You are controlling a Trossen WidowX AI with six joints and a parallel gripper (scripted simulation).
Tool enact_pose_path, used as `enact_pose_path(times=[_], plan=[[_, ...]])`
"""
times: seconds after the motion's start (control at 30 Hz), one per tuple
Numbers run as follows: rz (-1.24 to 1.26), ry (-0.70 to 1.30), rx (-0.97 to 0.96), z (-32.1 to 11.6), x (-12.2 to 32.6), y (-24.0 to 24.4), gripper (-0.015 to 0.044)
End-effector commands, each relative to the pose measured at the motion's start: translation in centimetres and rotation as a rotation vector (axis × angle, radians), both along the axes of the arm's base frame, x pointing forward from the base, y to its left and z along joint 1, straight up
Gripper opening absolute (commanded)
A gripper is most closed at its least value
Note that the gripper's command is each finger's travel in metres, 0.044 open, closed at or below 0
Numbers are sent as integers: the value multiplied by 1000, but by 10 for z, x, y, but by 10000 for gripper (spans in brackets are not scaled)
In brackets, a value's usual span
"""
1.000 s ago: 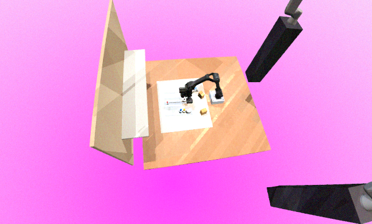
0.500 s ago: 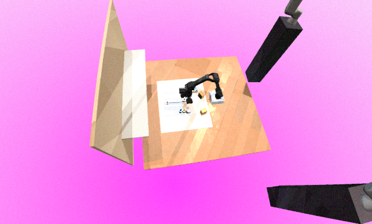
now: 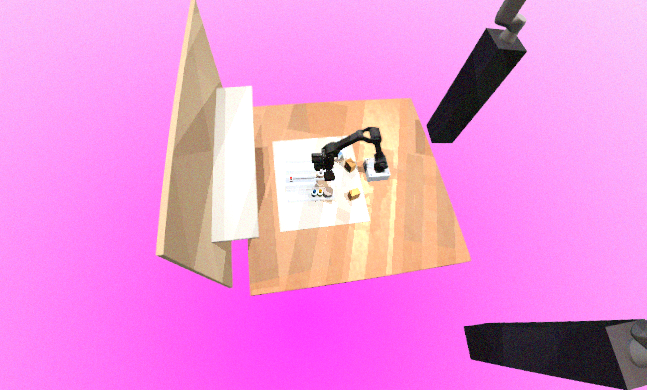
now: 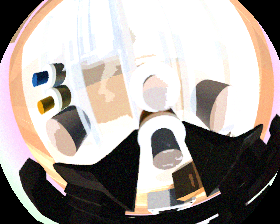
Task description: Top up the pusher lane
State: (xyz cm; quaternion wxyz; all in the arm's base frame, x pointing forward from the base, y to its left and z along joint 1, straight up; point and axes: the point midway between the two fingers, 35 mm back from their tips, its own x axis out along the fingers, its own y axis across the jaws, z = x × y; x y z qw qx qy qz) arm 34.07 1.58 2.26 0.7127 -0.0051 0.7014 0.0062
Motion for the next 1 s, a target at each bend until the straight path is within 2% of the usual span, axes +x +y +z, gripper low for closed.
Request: enact_pose_path(times=[0.0, 0.97], plan=[[3, -16, -3, -1, 4, -1, 0], [3, -16, -3, -10, 2, -1, 0]])
